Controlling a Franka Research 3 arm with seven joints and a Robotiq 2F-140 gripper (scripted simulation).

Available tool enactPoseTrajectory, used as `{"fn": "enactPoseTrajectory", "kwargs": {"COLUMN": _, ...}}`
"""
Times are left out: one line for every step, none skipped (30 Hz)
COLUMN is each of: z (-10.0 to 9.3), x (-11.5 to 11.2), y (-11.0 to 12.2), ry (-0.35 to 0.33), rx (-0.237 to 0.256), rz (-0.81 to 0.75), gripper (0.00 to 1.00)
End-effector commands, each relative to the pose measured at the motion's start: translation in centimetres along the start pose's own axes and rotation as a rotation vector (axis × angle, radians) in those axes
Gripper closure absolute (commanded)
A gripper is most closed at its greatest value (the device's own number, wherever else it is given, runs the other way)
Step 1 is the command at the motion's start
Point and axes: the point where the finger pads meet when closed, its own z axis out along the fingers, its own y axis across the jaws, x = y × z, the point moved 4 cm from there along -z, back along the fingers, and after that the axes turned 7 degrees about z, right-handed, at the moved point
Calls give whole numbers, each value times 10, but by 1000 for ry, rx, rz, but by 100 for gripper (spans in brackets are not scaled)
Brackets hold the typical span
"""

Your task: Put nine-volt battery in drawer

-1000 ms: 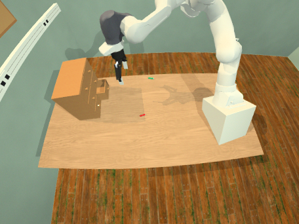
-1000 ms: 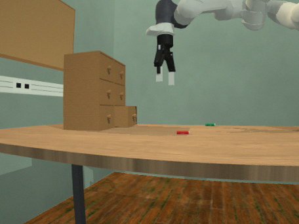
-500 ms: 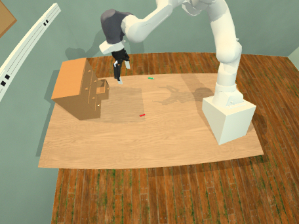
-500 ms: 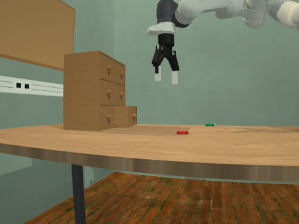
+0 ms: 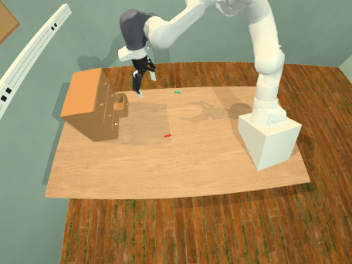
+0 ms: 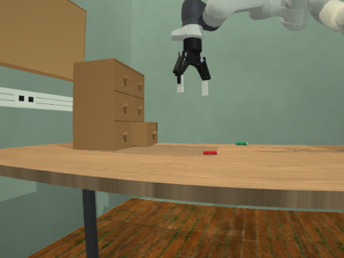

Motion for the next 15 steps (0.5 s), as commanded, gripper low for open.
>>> {"fn": "enactPoseTrajectory", "kwargs": {"z": -1, "x": -2, "y": -1, "ry": 2, "rx": 3, "rz": 122, "gripper": 0}}
{"fn": "enactPoseTrajectory", "kwargs": {"z": -2, "x": -3, "y": -1, "ry": 2, "rx": 3, "rz": 137, "gripper": 0}}
{"fn": "enactPoseTrajectory", "kwargs": {"z": -2, "x": -3, "y": 0, "ry": 2, "rx": 3, "rz": 152, "gripper": 0}}
{"fn": "enactPoseTrajectory", "kwargs": {"z": -2, "x": -3, "y": 0, "ry": 1, "rx": 3, "rz": 167, "gripper": 0}}
{"fn": "enactPoseTrajectory", "kwargs": {"z": -3, "x": -3, "y": 1, "ry": 1, "rx": 3, "rz": 183, "gripper": 0}}
{"fn": "enactPoseTrajectory", "kwargs": {"z": -3, "x": -4, "y": 1, "ry": 1, "rx": 3, "rz": 198, "gripper": 0}}
{"fn": "enactPoseTrajectory", "kwargs": {"z": -3, "x": -4, "y": 2, "ry": 1, "rx": 3, "rz": 214, "gripper": 0}}
{"fn": "enactPoseTrajectory", "kwargs": {"z": -4, "x": -4, "y": 2, "ry": 1, "rx": 3, "rz": 230, "gripper": 0}}
{"fn": "enactPoseTrajectory", "kwargs": {"z": -4, "x": -5, "y": 2, "ry": 1, "rx": 3, "rz": 246, "gripper": 0}}
{"fn": "enactPoseTrajectory", "kwargs": {"z": -4, "x": -5, "y": 3, "ry": 1, "rx": 3, "rz": 262, "gripper": 0}}
{"fn": "enactPoseTrajectory", "kwargs": {"z": -5, "x": -5, "y": 3, "ry": 1, "rx": 3, "rz": 278, "gripper": 0}}
{"fn": "enactPoseTrajectory", "kwargs": {"z": -5, "x": -5, "y": 4, "ry": 1, "rx": 3, "rz": 294, "gripper": 0}}
{"fn": "enactPoseTrajectory", "kwargs": {"z": -5, "x": -5, "y": 4, "ry": 1, "rx": 3, "rz": 294, "gripper": 0}}
{"fn": "enactPoseTrajectory", "kwargs": {"z": -5, "x": -5, "y": 4, "ry": 1, "rx": 3, "rz": 294, "gripper": 0}}
{"fn": "enactPoseTrajectory", "kwargs": {"z": -5, "x": -6, "y": 4, "ry": 1, "rx": 3, "rz": 311, "gripper": 0}}
